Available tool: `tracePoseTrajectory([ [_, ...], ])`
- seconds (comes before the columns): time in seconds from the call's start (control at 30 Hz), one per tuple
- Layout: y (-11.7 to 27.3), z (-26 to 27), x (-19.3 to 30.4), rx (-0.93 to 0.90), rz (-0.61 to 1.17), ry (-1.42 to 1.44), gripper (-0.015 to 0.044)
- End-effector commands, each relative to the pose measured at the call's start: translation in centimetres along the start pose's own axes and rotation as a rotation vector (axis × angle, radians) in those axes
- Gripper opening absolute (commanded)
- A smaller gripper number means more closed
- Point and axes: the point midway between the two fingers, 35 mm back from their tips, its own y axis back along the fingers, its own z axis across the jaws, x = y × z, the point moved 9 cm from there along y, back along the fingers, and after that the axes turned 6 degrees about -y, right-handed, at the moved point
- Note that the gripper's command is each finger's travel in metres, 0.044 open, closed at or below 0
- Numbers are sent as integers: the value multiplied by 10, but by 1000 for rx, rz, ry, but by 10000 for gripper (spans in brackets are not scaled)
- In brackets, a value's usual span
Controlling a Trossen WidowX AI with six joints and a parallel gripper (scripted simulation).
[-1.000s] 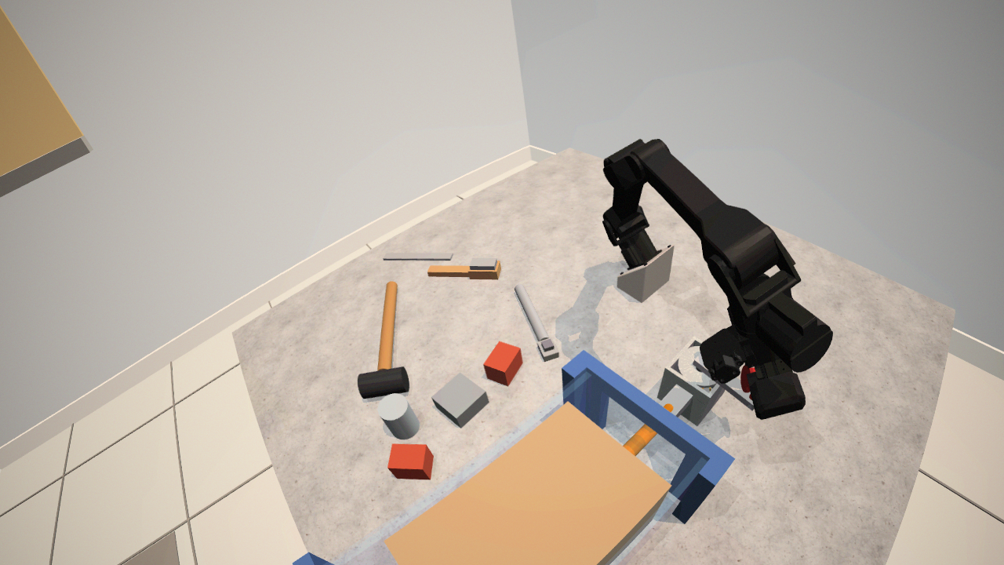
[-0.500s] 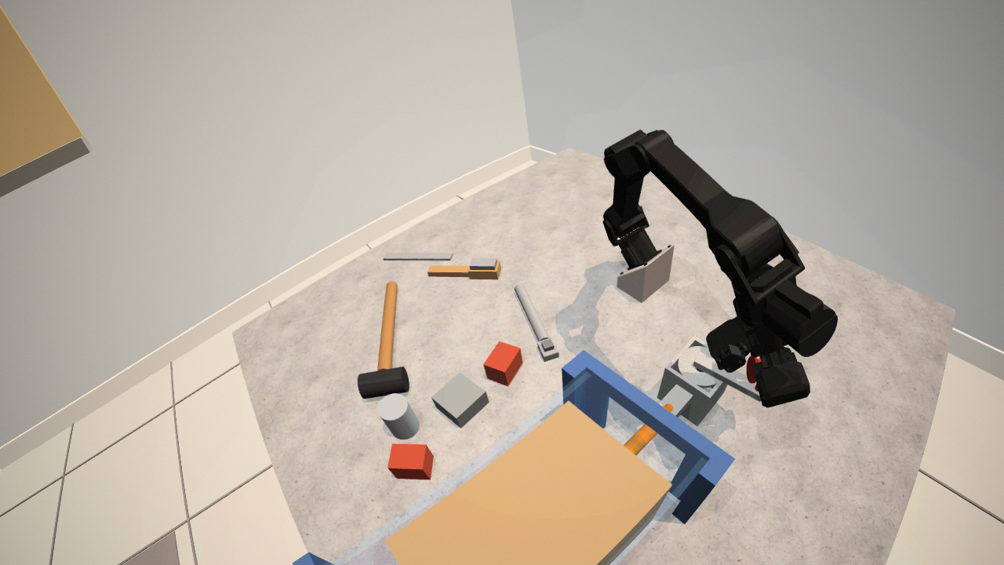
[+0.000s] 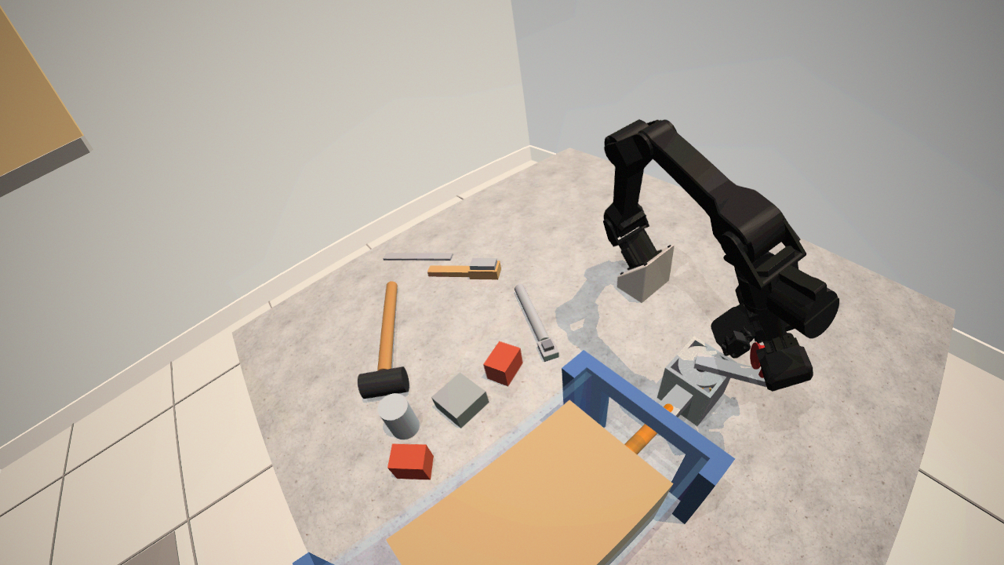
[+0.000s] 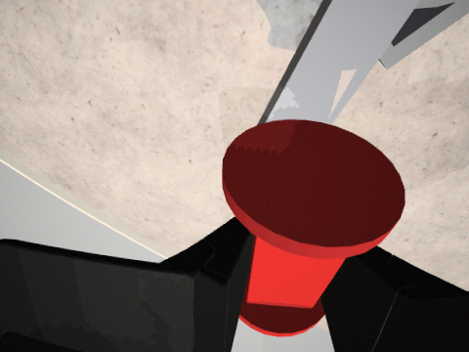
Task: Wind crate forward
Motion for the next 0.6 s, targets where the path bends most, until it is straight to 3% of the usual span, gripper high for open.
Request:
tracePoseTrajectory([
  [0.0,-5,-15,2,34,-12,-1,0],
  [0.57,-4,-40,0,36,-12,0,0],
])
